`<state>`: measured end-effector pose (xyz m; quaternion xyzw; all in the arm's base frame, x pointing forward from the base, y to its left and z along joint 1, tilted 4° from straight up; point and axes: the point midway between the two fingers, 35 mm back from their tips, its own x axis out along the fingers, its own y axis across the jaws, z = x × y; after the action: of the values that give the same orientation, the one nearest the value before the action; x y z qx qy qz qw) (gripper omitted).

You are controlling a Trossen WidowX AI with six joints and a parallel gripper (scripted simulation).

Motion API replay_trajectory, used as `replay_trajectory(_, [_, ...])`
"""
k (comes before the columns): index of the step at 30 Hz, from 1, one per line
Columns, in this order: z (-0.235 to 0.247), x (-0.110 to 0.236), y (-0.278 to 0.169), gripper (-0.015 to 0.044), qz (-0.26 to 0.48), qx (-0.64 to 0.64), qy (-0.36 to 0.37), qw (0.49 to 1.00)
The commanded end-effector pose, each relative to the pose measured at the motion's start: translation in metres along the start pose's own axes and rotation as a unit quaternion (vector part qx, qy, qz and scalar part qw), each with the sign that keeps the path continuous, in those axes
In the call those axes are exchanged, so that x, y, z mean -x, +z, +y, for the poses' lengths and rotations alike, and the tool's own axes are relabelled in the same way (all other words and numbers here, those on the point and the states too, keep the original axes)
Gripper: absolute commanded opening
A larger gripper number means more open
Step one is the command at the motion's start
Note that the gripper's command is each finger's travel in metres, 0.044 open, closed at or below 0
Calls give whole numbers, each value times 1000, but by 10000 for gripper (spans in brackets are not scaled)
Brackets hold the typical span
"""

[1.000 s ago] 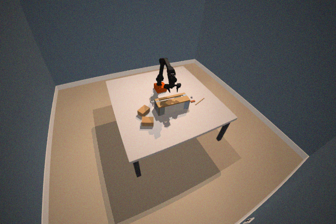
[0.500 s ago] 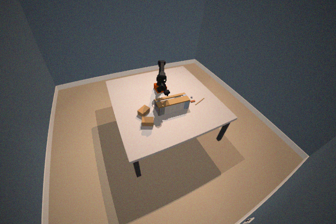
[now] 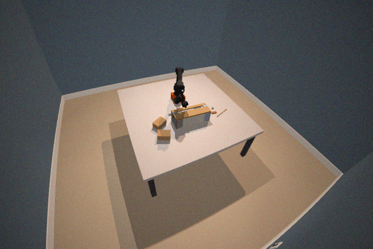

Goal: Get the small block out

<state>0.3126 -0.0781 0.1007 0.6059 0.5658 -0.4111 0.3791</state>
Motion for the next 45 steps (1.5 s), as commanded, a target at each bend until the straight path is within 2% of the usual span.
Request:
replay_trajectory(1, [2,-7,3,400,3,-3,-1,1000])
replay_trajectory(35, [7,-57,27,400,2,-3,-1,1000])
replay_trajectory(45, [7,-58,9,400,1,-3,-1,1000])
